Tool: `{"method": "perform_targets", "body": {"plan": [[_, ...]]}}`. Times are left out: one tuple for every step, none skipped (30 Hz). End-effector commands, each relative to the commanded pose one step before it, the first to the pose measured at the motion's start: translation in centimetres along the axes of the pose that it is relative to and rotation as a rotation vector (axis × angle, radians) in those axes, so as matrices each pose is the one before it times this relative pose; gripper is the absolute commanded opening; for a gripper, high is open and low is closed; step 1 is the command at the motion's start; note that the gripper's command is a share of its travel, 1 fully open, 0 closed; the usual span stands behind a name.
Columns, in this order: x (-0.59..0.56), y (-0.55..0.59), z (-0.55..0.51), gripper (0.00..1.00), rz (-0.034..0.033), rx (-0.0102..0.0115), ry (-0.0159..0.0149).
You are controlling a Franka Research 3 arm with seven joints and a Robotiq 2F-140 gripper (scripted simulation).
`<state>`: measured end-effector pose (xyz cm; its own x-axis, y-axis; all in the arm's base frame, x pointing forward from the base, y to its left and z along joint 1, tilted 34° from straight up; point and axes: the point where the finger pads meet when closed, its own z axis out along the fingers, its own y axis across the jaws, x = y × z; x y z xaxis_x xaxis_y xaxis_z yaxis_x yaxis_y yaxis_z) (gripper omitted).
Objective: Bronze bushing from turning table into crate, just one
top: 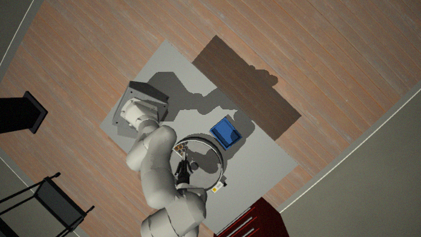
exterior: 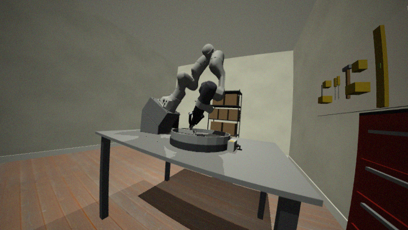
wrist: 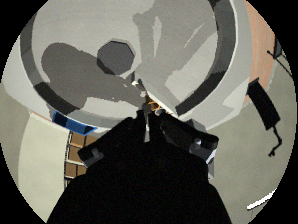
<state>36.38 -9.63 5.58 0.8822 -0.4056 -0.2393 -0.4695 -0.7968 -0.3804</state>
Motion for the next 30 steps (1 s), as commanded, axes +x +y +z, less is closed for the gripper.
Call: {"method": "perform_targets", "body": {"plan": [[0.121, -0.046, 0.064, 0.00, -0.00442, -0.00101, 0.00206], [0.000, 0.000, 0.000, 0.00, 0.00000, 0.00000, 0.00000], [0.000, 0.000, 0.000, 0.00, 0.00000, 0.00000, 0.00000], [0.000, 0.000, 0.000, 0.00, 0.00000, 0.00000, 0.00000], [0.000, 0.000, 0.000, 0.00, 0.00000, 0.00000, 0.00000], [0.000, 0.000, 0.000, 0.00, 0.00000, 0.00000, 0.00000], [0.000, 0.000, 0.000, 0.00, 0.00000, 0.00000, 0.00000], [0.000, 0.000, 0.000, 0.00, 0.00000, 0.00000, 0.00000], [0.000, 0.000, 0.000, 0.00, 0.00000, 0.00000, 0.00000], [0.000, 0.000, 0.000, 0.00, 0.00000, 0.00000, 0.00000], [0.000, 0.000, 0.000, 0.00, 0.00000, 0.00000, 0.00000], [0.000, 0.000, 0.000, 0.00, 0.00000, 0.00000, 0.00000], [0.000, 0.000, 0.000, 0.00, 0.00000, 0.00000, 0.00000], [0.000, 0.000, 0.000, 0.00, 0.00000, 0.00000, 0.00000], [0.000, 0.000, 0.000, 0.00, 0.00000, 0.00000, 0.00000], [0.000, 0.000, 0.000, 0.00, 0.00000, 0.00000, 0.00000], [0.000, 0.000, 0.000, 0.00, 0.00000, 0.00000, 0.00000], [0.000, 0.000, 0.000, 0.00, 0.00000, 0.00000, 0.00000], [0.000, 0.000, 0.000, 0.00, 0.00000, 0.00000, 0.00000], [0.000, 0.000, 0.000, 0.00, 0.00000, 0.00000, 0.00000], [0.000, 0.000, 0.000, 0.00, 0.00000, 0.00000, 0.00000], [0.000, 0.000, 0.000, 0.00, 0.00000, 0.00000, 0.00000], [-0.003, 0.000, -0.003, 0.00, 0.00000, 0.00000, 0.00000], [-0.018, 0.000, -0.022, 0.00, 0.00000, 0.00000, 0.00000], [-0.044, 0.001, -0.053, 0.00, 0.00000, 0.00000, 0.00000], [-0.079, 0.002, -0.094, 0.00, 0.00000, 0.00000, 0.00000], [-0.118, 0.003, -0.140, 0.00, 0.00000, 0.00000, 0.00000], [-0.158, 0.004, -0.189, 0.00, 0.00000, 0.00000, 0.00000], [-0.199, 0.005, -0.235, 0.00, 0.00000, 0.00000, 0.00000], [0.000, 0.000, 0.000, 0.00, 0.00000, 0.00000, 0.00000]]}}
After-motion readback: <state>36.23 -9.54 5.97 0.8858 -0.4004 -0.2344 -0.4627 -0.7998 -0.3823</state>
